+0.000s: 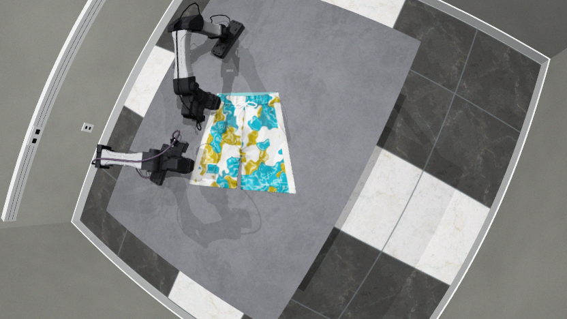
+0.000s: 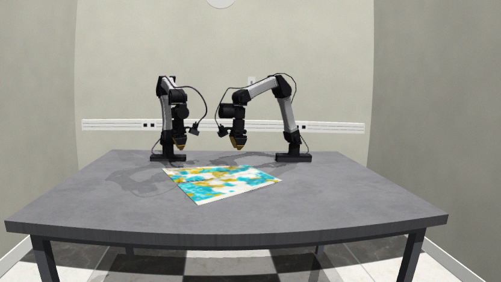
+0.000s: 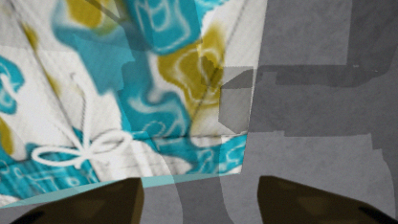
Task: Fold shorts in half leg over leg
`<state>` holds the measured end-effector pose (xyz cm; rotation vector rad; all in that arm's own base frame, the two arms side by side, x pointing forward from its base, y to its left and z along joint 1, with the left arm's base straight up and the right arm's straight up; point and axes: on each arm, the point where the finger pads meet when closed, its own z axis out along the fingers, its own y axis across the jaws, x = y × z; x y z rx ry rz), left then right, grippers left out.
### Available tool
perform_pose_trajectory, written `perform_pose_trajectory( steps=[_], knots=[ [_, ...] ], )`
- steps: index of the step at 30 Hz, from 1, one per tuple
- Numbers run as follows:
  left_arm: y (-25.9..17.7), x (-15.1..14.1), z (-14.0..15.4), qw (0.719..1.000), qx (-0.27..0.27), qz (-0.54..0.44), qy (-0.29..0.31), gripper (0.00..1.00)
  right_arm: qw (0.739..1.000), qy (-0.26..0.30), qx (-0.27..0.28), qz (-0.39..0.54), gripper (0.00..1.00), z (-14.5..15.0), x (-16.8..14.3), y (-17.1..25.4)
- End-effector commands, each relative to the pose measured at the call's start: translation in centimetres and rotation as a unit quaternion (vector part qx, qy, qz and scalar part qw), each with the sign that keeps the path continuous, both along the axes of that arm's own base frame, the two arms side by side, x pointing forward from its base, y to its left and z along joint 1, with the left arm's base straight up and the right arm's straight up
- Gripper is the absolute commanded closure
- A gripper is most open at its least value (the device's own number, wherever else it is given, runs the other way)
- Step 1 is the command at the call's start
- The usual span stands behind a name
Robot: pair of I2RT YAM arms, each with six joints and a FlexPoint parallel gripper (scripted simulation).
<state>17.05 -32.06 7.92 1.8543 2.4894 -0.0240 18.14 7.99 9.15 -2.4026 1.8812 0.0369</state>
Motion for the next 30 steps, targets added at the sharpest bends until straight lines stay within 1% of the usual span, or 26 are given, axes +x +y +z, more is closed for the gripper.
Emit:
perform_pose_trajectory(
  steps=[1, 2, 4, 5, 7, 8, 9, 10, 11, 12, 14, 16, 17, 21, 22, 23, 24, 29, 30],
  knots=[
    [-0.5, -1.0, -0.3, 0.999, 0.004, 0.008, -0.037, 0.43, 0.998, -0.035, -0.031, -0.052, 0.43, -0.6, 1.1, -2.3],
    [-0.7, -1.3, 0.1, 0.999, -0.001, 0.006, -0.046, 0.43, 0.997, -0.038, -0.036, -0.062, 0.43, -0.8, 1.1, -2.7],
    [-0.7, -1.3, 0.1, 0.999, -0.001, 0.006, -0.046, 0.43, 0.997, -0.038, -0.036, -0.062, 0.43, -0.8, 1.1, -2.7],
    [-1.0, -1.2, 0.1, 0.999, -0.003, 0.007, -0.051, 0.43, 0.997, -0.042, -0.032, -0.059, 0.43, -0.5, 1.6, -2.6],
    [-0.8, -2.2, -0.2, 0.999, 0.004, -0.005, -0.049, 0.43, 0.996, -0.034, -0.037, -0.069, 0.43, -1.1, 0.9, -3.1],
    [-0.3, -2.4, -1.3, 0.999, 0.023, -0.007, -0.041, 0.43, 0.996, -0.027, -0.04, -0.072, 0.43, -1.3, 0.5, -3.3],
    [-0.5, -1.9, -0.8, 0.999, 0.013, -0.005, -0.043, 0.43, 0.997, -0.033, -0.029, -0.069, 0.43, -0.8, 0.9, -2.9],
    [-0.2, -2.8, -1.5, 0.999, 0.033, -0.02, -0.026, 0.43, 0.998, -0.029, -0.02, -0.055, 0.43, -0.7, 0.9, -2.4],
    [0.3, -3.7, -2.1, 0.998, 0.045, -0.031, -0.009, 0.43, 0.998, 0.004, -0.031, -0.056, 0.43, -1.7, -0.7, -3.0],
    [0.3, -3.7, -2.0, 0.999, 0.043, -0.03, -0.01, 0.43, 0.998, -0.002, -0.029, -0.056, 0.43, -1.4, -0.4, -2.9],
    [-0.9, -3.4, -0.5, 0.999, 0.012, -0.032, -0.022, 0.43, 0.998, -0.02, -0.023, -0.057, 0.43, -0.7, 0.5, -2.5],
    [-0.9, -3.3, -0.4, 0.999, 0.012, -0.032, -0.022, 0.43, 0.998, -0.022, -0.023, -0.058, 0.43, -0.7, 0.5, -2.5],
    [-0.3, -3.6, -2.6, 0.999, 0.032, -0.033, -0.014, 0.43, 0.998, 0.003, -0.032, -0.058, 0.43, -2.4, -0.3, -2.7],
    [-0.5, -3.5, -3.1, 0.999, 0.029, -0.032, -0.015, 0.43, 0.998, -0.001, -0.03, -0.061, 0.43, -2.8, -0.1, -2.7],
    [-1.0, -2.7, -1.7, 0.999, 0.007, -0.023, -0.027, 0.43, 0.998, -0.017, -0.028, -0.061, 0.43, -2.5, 0.5, -2.6],
    [-0.4, -2.9, -2.8, 0.999, 0.019, -0.025, -0.02, 0.43, 0.998, -0.002, -0.031, -0.062, 0.43, -3.5, -0.1, -2.7],
    [-0.3, -3.1, -3.8, 0.999, 0.028, -0.026, -0.015, 0.43, 0.998, -0.001, -0.032, -0.062, 0.43, -3.7, -0.1, -2.8],
    [-0.4, -3.2, -5.1, 0.999, 0.027, -0.029, -0.016, 0.43, 0.997, -0.006, -0.038, -0.064, 0.43, -5.3, -0.1, -3.0],
    [-0.6, -3.2, -5.0, 0.999, 0.023, -0.029, -0.017, 0.43, 0.997, -0.007, -0.039, -0.064, 0.43, -5.5, 0.0, -3.0]
  ],
)
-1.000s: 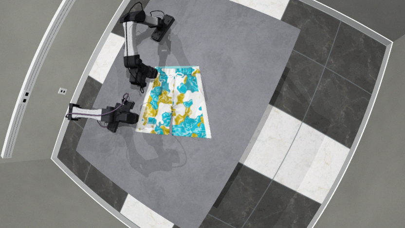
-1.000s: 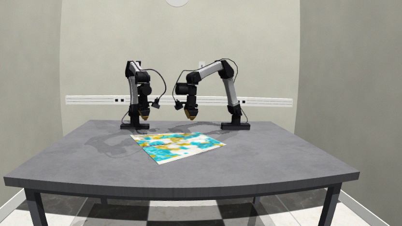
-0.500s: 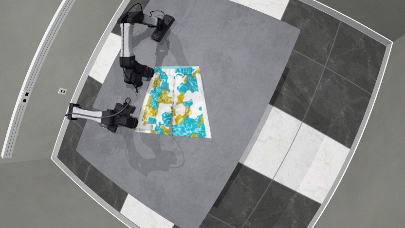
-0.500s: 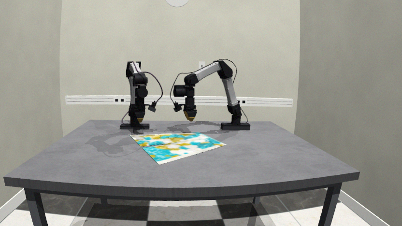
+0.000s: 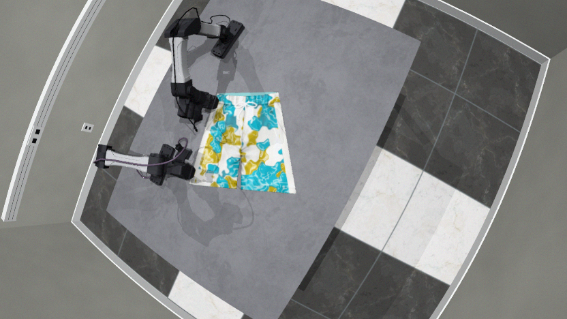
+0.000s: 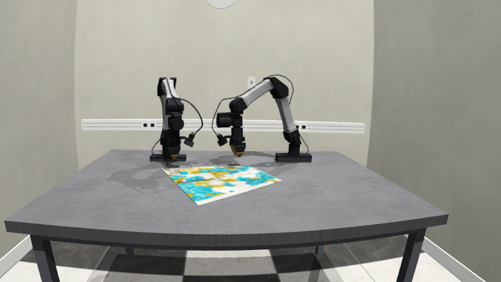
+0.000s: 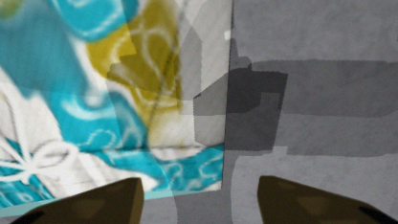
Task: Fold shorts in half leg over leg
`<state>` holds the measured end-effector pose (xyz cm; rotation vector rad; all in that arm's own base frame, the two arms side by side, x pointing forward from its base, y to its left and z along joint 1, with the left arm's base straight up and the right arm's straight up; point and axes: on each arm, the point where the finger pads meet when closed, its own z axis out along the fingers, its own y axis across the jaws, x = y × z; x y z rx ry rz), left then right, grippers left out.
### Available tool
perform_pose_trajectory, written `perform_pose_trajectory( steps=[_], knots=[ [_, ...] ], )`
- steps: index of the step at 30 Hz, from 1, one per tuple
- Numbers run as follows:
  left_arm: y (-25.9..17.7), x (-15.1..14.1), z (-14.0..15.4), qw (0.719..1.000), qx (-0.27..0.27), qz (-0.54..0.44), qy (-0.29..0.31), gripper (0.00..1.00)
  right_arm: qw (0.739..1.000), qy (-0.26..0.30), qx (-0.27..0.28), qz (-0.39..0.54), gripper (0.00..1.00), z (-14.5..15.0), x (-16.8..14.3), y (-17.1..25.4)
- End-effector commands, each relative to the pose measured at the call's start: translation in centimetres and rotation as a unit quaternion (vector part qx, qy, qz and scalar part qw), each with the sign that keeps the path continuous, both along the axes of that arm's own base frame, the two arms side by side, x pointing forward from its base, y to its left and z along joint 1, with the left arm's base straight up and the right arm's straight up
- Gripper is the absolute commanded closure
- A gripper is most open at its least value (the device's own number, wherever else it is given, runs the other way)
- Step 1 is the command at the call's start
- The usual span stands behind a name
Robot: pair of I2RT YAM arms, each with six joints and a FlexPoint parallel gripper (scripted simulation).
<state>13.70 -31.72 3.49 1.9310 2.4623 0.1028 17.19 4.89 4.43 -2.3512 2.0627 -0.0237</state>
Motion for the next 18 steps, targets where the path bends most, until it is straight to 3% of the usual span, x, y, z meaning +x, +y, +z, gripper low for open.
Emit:
perform_pose_trajectory(
  steps=[1, 6, 9, 13, 18],
  knots=[
    [-0.8, 0.1, -1.0, 1.0, -0.016, -0.005, -0.003, 0.43, 1.0, -0.018, 0.0, -0.007, 0.43, -1.1, 1.0, 0.0],
    [-0.9, -0.2, -2.5, 1.0, -0.016, -0.01, -0.002, 0.43, 1.0, -0.018, 0.001, -0.008, 0.43, -2.7, 0.9, 0.1],
    [-1.4, 0.5, -1.8, 0.999, -0.03, -0.003, -0.01, 0.43, 1.0, -0.026, 0.005, -0.006, 0.43, -2.5, 1.5, 0.3],
    [-0.8, 0.2, -3.9, 1.0, -0.016, -0.005, -0.002, 0.43, 1.0, -0.023, 0.003, -0.007, 0.43, -3.3, 1.4, 0.2],
    [-1.5, 0.7, -2.2, 0.999, -0.042, -0.002, -0.014, 0.43, 1.0, -0.022, 0.001, -0.007, 0.43, -3.5, 0.9, 0.0]
  ],
)
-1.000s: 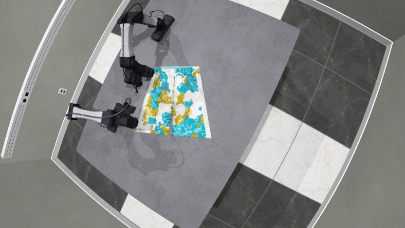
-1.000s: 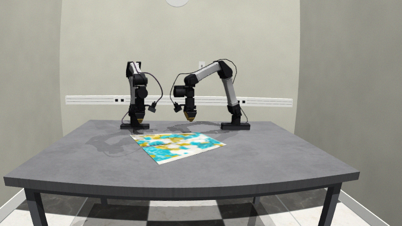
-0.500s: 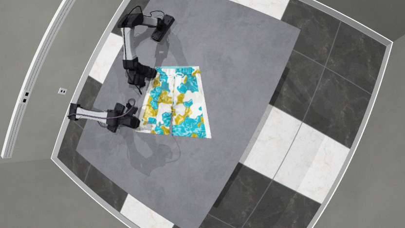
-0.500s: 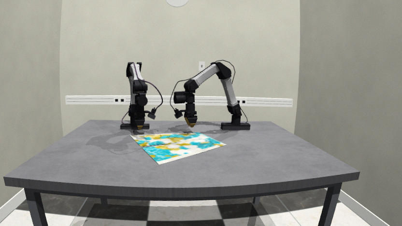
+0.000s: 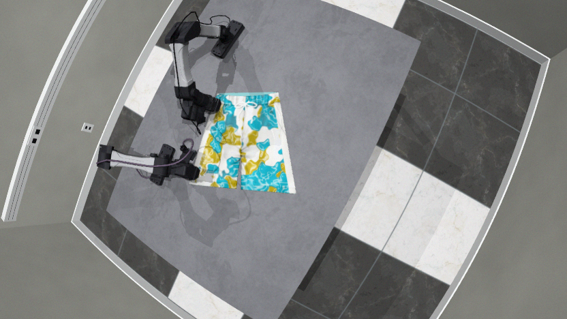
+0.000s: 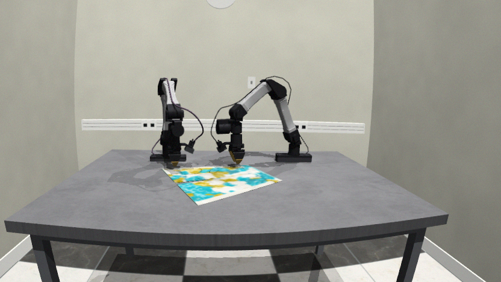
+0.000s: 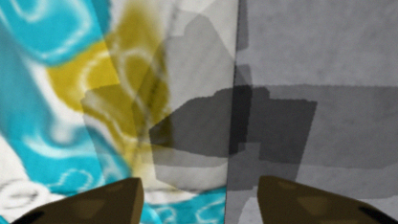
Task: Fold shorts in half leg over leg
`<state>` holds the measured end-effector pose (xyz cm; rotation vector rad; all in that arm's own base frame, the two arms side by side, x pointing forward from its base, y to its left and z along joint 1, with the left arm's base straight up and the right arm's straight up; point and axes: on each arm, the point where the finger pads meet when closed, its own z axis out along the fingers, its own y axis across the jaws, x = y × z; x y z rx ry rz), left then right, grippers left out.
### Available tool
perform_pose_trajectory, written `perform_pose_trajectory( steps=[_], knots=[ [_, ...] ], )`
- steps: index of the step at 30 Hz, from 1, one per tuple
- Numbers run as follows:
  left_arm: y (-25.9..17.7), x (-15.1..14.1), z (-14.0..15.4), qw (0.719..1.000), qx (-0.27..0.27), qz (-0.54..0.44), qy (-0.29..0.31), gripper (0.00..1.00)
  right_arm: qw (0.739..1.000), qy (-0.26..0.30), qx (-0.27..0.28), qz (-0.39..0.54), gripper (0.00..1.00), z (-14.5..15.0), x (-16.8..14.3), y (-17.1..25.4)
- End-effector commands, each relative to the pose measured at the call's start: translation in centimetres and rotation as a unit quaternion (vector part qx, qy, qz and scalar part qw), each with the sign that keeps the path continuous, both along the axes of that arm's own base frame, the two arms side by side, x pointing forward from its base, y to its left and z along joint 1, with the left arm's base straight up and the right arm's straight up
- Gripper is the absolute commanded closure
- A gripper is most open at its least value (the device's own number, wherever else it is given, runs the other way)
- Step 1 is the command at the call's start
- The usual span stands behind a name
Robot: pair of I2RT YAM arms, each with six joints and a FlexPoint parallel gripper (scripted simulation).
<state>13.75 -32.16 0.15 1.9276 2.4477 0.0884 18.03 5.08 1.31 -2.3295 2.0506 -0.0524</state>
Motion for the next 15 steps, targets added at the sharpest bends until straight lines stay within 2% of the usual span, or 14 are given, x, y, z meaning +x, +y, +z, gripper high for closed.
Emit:
perform_pose_trajectory(
  steps=[1, 8, 9, 15],
  knots=[
    [-1.1, 0.5, 0.8, 1.0, -0.029, -0.002, -0.009, 0.43, 1.0, -0.015, 0.001, -0.006, 0.43, 0.1, 0.7, 0.0],
    [-0.8, 0.4, 0.6, 1.0, -0.025, -0.001, -0.008, 0.43, 1.0, -0.018, 0.002, -0.006, 0.43, 0.2, 0.9, 0.1],
    [-0.2, 0.3, -1.1, 1.0, -0.007, 0.001, -0.001, 0.43, 1.0, -0.001, -0.005, -0.007, 0.43, -1.0, 0.0, -0.2],
    [-0.4, 0.5, -1.4, 1.0, -0.011, 0.002, -0.004, 0.43, 1.0, -0.008, -0.002, -0.006, 0.43, -1.3, 0.3, -0.1]
  ],
)
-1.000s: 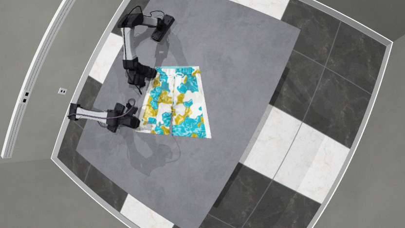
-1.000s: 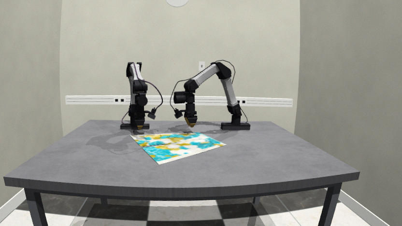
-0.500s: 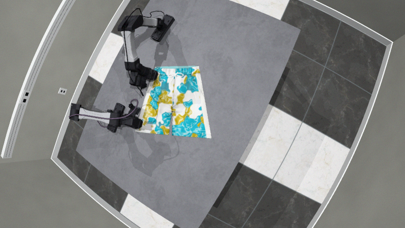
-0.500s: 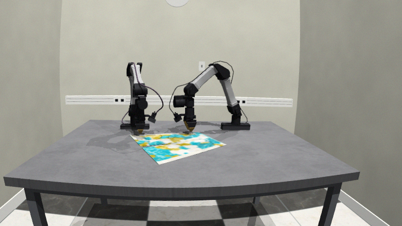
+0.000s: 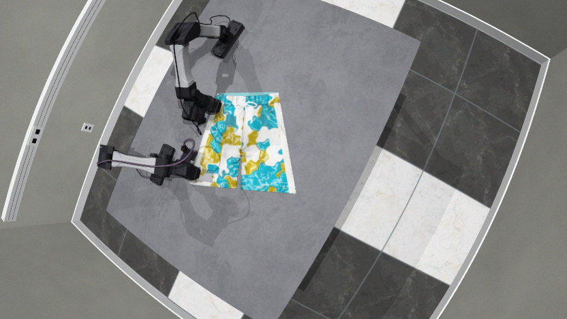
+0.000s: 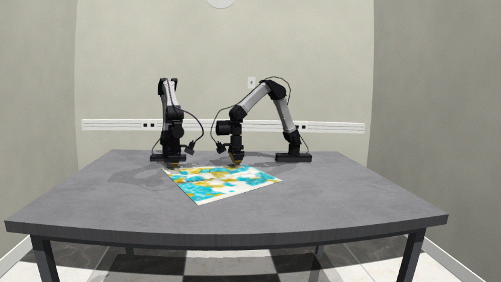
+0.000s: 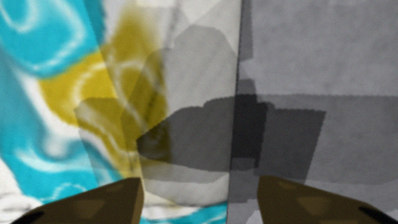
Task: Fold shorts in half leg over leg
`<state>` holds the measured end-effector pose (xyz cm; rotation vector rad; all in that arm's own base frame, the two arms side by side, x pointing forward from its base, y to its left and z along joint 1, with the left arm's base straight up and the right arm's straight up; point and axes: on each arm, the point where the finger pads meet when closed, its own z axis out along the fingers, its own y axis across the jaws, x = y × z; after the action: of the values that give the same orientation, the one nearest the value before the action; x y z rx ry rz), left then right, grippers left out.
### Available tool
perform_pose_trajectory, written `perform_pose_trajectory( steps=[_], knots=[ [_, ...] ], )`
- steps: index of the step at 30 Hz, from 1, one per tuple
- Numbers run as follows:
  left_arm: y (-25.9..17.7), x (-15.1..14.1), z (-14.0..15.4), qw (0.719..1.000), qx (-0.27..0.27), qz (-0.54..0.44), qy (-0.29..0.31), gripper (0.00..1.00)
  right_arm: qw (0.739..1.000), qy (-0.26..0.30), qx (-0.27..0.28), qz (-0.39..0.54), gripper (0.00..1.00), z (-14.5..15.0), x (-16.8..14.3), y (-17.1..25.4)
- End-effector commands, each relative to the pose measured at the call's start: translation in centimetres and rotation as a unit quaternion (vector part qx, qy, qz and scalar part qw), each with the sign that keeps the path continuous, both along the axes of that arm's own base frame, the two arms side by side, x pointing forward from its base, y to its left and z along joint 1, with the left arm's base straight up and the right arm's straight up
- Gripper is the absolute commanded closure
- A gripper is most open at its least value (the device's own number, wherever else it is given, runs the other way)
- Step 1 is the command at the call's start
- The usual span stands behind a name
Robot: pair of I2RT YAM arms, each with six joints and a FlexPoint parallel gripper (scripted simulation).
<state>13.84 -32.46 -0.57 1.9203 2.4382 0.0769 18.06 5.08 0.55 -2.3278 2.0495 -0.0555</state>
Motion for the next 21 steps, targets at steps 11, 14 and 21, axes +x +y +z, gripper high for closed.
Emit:
perform_pose_trajectory(
  steps=[11, 14, 21],
  knots=[
    [0.0, 0.4, -1.7, 1.0, -0.001, 0.001, -0.002, 0.43, 1.0, -0.003, -0.004, -0.006, 0.43, -1.5, 0.1, -0.2],
    [-0.3, 0.6, -1.5, 1.0, -0.008, 0.002, -0.007, 0.43, 1.0, -0.005, -0.003, -0.006, 0.43, -1.7, 0.1, -0.1],
    [-0.2, 0.6, -1.5, 1.0, -0.003, 0.004, -0.006, 0.53, 1.0, 0.0, -0.002, -0.005, 0.53, -1.6, 0.0, -0.1]
  ],
)
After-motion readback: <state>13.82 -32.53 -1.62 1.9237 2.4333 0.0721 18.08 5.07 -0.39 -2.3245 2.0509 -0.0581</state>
